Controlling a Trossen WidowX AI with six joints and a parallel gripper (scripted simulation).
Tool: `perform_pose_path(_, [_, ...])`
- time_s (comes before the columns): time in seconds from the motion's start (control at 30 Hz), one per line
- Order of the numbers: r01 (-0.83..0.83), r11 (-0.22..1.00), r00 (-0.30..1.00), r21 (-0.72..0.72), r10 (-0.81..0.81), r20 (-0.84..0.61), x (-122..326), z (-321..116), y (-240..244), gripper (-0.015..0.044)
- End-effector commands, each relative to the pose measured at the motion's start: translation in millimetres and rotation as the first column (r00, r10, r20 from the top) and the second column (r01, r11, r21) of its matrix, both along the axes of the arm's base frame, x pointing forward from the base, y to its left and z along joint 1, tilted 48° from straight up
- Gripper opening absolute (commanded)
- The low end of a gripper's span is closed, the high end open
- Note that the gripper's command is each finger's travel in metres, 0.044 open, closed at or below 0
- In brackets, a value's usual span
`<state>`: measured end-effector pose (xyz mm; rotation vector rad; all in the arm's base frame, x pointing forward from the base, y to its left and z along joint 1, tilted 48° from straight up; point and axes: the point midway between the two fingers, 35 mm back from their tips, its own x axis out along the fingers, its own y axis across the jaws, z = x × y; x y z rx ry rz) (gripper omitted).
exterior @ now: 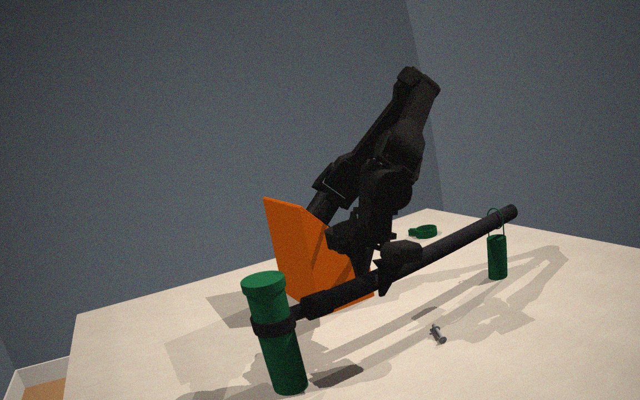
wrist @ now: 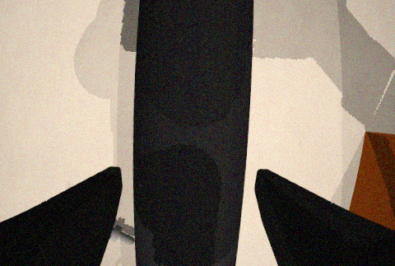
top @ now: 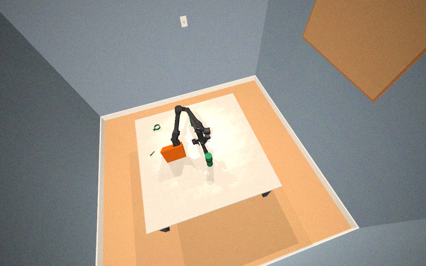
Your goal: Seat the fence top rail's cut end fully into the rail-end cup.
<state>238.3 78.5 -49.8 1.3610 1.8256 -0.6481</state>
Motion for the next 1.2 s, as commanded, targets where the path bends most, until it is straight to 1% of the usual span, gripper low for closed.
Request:
perform_pose_path(0.0, [-0.001, 1.0, 1.0, 0.0, 0.001, 0.008, 1.7, 8.6, -0.7, 0.0368])
perform_pose_path(0.1, [-0.001, 1.0, 1.0, 0.0, 0.001, 0.008, 1.8, 21.1, -1.7, 0.044])
perform_pose_path(0.33, [-0.001, 1.0, 1.0, 0.0, 0.001, 0.007, -0.5, 51.9, -4.0, 0.044])
perform_pose_path(0.47, [0.003, 1.0, 1.0, 0.002, -0.003, 0.0, 0.0, 50.4, -5.0, 0.044])
perform_pose_path(0.67, [0.003, 1.0, 1.0, 0.001, -0.003, 0.0, 6.5, 86.8, -31.1, 0.044])
perform_pose_path(1.17, [0.003, 1.0, 1.0, 0.001, -0.003, 0.0, 6.6, 88.6, -32.3, 0.044])
